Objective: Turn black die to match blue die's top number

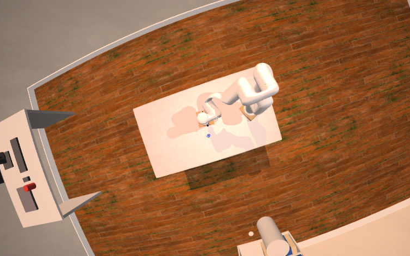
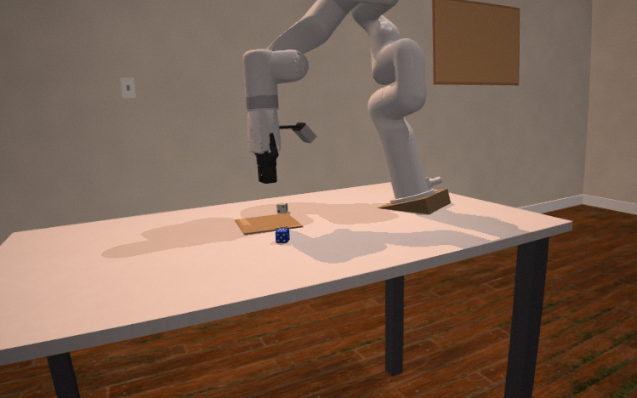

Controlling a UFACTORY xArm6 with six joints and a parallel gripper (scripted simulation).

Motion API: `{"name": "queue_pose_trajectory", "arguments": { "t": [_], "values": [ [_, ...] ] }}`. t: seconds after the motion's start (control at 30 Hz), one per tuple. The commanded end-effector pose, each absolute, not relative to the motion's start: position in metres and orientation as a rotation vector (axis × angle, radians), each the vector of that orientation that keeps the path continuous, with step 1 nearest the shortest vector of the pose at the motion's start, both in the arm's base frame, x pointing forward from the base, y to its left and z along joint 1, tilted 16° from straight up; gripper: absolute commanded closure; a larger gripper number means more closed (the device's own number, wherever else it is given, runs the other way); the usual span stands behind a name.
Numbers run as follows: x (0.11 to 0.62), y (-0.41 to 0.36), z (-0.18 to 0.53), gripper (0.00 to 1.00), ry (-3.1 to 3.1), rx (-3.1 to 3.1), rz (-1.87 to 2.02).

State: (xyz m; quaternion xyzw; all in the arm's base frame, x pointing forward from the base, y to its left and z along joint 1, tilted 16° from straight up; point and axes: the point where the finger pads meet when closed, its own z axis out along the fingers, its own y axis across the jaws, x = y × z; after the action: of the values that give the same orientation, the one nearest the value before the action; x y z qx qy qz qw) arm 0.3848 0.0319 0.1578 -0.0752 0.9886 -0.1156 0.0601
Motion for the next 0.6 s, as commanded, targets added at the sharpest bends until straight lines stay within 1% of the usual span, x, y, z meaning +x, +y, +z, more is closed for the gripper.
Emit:
{"name": "queue_pose_trajectory", "arguments": {
  "t": [0.0, 0.13, 0.57],
  "values": [
    [0.3889, 0.0258, 0.1613, 0.79, 2.982, -0.064, -0.351],
    [0.3904, 0.0222, 0.1625, 0.79, 2.976, 0.019, -0.345],
    [0.3905, 0.022, 0.1625, 0.79, 2.976, 0.023, -0.345]
  ]
}}
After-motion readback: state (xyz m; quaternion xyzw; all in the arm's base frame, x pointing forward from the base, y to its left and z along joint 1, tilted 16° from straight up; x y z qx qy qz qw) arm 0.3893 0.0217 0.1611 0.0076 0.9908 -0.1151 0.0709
